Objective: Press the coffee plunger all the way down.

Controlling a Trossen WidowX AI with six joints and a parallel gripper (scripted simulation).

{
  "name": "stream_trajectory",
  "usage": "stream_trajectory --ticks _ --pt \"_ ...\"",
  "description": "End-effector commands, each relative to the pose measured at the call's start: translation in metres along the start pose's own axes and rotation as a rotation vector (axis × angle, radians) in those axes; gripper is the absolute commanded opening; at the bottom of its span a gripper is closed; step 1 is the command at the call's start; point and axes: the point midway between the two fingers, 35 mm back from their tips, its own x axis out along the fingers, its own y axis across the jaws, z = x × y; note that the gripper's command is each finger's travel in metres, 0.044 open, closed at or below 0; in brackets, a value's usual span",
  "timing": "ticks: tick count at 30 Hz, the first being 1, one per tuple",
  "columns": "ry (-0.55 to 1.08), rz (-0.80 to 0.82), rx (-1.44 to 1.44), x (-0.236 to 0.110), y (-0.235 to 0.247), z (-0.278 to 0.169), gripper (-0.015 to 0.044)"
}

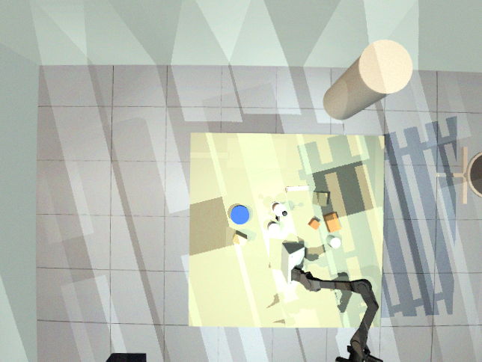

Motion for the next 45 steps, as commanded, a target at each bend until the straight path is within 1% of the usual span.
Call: stream_trajectory --ticks 1,2,6,9,14,18,23,28,33,39,45 --pt "-0.001 -0.007 -0.005 0.002 -0.002 0.000 0.0426" --pt "-0.002 -0.021 -0.014 0.006 -0.006 -0.001 0.0440" --pt "-0.005 -0.135 -0.096 0.034 -0.040 -0.008 0.0440" --pt "0.002 -0.262 -0.168 0.061 -0.083 -0.014 0.0440" --pt "0.039 -0.480 -0.286 0.093 -0.162 -0.021 0.0440" --pt "0.077 -0.646 -0.351 0.105 -0.228 -0.021 0.0440" --pt "0.151 -0.860 -0.425 0.103 -0.311 -0.024 0.0440" --pt "0.245 -1.070 -0.471 0.082 -0.393 -0.025 0.0440" --pt "0.365 -1.266 -0.493 0.045 -0.468 -0.032 0.0440" --pt "0.518 -1.489 -0.462 -0.019 -0.545 -0.042 0.0440" --pt "0.698 -1.700 -0.388 -0.101 -0.602 -0.058 0.0440"
